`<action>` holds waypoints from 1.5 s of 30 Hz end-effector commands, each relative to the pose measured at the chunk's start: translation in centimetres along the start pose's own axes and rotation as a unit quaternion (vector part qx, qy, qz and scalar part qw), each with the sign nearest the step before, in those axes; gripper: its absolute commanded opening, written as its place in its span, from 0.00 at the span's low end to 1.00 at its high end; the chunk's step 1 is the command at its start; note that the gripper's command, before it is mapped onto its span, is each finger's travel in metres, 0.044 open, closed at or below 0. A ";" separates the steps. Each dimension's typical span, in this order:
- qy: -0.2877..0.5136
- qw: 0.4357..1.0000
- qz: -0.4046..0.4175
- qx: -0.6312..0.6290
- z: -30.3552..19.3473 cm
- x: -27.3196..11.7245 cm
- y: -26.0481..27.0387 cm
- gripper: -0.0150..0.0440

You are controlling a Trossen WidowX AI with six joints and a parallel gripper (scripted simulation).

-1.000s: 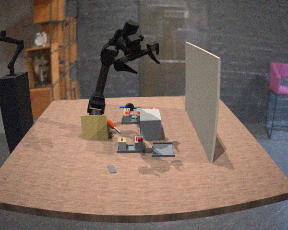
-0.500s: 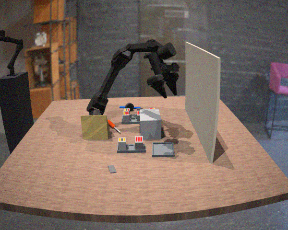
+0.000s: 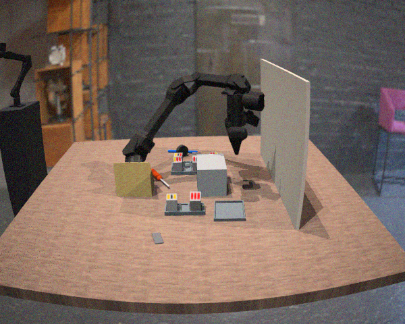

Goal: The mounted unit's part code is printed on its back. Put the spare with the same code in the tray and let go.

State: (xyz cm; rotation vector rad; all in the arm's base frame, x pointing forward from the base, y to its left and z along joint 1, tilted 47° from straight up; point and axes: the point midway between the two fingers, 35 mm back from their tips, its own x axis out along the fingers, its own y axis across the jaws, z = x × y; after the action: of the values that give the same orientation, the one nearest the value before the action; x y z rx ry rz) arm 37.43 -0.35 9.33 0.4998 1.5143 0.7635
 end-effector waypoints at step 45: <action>-0.003 0.674 0.012 -0.739 -21.7 3.9 15.2 1.00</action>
State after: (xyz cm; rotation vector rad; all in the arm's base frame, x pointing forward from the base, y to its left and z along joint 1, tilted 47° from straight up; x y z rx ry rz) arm 14.10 9.01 17.25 -0.7176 0.4769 1.6676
